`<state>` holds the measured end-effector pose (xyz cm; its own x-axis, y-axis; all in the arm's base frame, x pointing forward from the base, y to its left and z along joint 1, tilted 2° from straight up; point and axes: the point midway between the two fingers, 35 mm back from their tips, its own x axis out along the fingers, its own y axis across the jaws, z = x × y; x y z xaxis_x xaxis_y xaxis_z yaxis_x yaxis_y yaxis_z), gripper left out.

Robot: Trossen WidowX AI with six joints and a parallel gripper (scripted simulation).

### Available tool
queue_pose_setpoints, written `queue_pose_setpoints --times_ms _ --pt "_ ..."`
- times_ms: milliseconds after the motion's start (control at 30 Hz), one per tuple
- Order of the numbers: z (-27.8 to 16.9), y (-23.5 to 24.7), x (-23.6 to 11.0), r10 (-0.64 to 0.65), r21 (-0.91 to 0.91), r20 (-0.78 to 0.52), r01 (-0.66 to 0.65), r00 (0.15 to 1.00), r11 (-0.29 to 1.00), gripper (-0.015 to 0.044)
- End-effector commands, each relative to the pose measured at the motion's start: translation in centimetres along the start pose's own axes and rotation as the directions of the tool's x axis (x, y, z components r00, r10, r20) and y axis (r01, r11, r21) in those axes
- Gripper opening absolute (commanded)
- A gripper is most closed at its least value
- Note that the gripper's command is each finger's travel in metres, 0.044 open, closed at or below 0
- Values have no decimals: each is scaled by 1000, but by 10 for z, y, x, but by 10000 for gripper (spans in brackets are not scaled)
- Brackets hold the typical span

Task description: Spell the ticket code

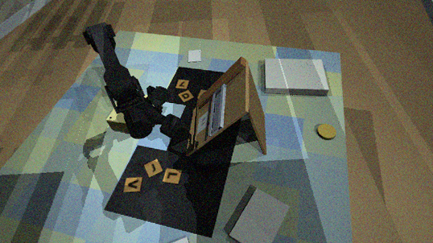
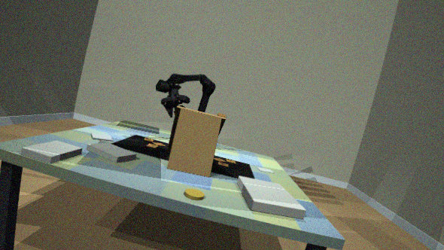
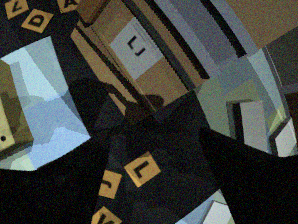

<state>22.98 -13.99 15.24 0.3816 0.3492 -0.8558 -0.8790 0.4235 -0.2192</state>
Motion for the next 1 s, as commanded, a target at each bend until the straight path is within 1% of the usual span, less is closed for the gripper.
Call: queue_pose_setpoints --times_ms 0,200,333,367,967 --pt "-62 -5 42 118 499 -222 9 968 866 340" --pt "-100 -6 65 180 726 -358 152 916 670 340" --pt "-123 -5 80 217 811 -446 291 868 507 340" --pt "-126 -5 82 221 817 -456 308 862 487 340" --pt "-126 -9 86 221 818 -459 312 861 483 340"
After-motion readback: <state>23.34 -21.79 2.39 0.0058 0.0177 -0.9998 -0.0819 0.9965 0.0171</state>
